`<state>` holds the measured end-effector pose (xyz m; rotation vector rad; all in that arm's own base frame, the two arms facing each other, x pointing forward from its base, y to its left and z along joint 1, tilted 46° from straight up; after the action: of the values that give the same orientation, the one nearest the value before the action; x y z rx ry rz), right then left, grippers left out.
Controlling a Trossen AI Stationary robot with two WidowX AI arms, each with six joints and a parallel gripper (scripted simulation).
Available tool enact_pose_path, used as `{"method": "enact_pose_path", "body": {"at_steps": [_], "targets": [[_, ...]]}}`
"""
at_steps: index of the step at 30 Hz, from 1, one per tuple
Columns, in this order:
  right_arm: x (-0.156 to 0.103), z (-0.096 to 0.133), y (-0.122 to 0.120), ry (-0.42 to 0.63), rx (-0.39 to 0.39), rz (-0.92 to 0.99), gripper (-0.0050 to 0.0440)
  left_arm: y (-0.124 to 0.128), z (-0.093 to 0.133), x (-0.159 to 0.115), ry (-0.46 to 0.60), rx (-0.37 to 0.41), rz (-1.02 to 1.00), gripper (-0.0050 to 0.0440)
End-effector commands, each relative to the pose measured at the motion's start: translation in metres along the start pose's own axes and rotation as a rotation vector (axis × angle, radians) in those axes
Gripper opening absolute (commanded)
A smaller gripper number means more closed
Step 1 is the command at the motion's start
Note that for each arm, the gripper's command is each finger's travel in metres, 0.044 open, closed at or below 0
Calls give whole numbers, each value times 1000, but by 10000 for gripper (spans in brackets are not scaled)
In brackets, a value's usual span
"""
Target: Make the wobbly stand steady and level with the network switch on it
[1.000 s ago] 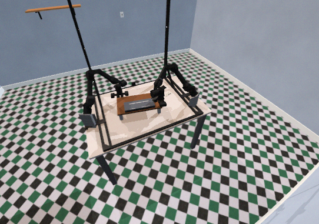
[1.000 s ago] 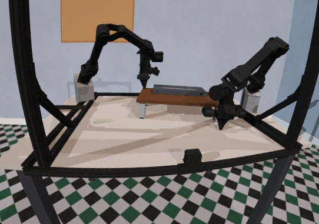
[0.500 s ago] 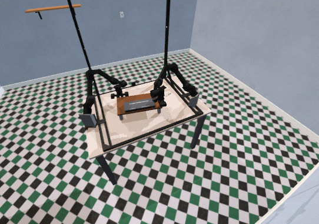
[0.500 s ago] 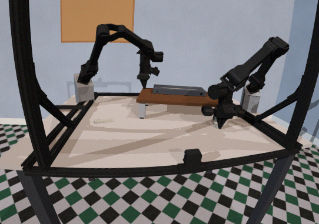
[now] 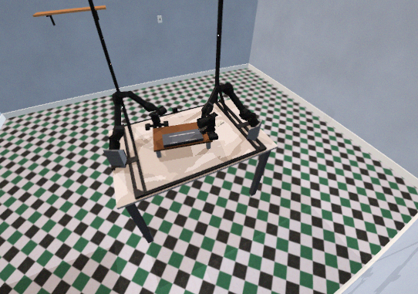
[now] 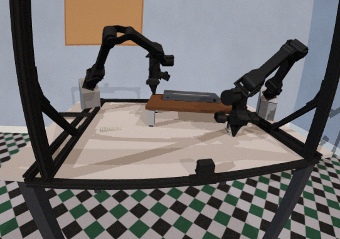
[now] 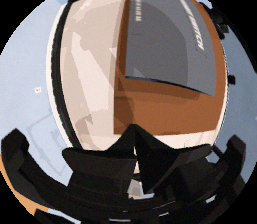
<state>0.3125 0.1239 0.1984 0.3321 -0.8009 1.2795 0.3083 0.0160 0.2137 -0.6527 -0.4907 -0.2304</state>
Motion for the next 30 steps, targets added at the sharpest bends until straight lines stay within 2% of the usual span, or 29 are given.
{"method": "enact_pose_path", "body": {"at_steps": [1,3,4,30], "targets": [[0,0,0,-2,-1,3,0,1,-8,0,17,-6,-4,0],[0,0,0,-2,-1,3,0,1,-8,0,17,-6,-4,0],[-8,0,0,-2,-1,3,0,1,-8,0,17,-6,-4,0],[-13,0,0,-2,-1,3,0,1,-8,0,17,-6,-4,0]]}}
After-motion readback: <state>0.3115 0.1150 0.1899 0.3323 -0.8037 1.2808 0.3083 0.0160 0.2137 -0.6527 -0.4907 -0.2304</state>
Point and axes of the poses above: on each arm, the point midway between the two fingers, 35 mm back from their tips, its own z axis back along the fingers, its own y axis across the jaws, x = y × z, the point moved 6 cm from there along z, back along the fingers, and after that the axes turned 2 degrees about z, right-handed, at the moved point
